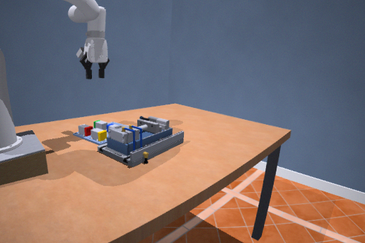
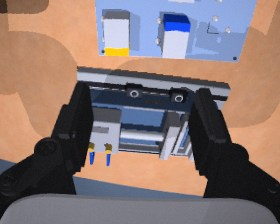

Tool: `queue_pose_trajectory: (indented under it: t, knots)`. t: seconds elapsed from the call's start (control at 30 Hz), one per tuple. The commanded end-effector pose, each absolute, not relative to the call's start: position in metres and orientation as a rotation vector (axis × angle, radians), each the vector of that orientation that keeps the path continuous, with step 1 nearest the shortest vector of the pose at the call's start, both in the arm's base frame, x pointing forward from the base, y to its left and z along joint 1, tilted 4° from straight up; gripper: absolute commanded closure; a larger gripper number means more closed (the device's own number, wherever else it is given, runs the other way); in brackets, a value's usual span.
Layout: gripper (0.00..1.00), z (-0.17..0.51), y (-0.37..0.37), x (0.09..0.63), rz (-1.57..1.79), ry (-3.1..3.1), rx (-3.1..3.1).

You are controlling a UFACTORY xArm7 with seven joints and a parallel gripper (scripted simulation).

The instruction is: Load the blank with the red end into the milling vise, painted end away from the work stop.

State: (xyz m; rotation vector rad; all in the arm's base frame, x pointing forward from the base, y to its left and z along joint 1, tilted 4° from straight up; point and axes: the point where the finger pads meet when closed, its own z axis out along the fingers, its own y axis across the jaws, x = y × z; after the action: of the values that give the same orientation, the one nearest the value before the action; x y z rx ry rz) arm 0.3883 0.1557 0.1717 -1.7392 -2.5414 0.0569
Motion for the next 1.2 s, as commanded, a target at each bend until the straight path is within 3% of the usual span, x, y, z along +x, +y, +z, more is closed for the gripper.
queue_pose_trajectory:
  t: [0.0, 1.17]
  knots:
    - [0.30, 0.155, 0.159, 0.381, 0.055, -2.543, -1.739]
    - [0.30, 0.056, 0.173, 0.340, 0.055, -2.542, -1.739]
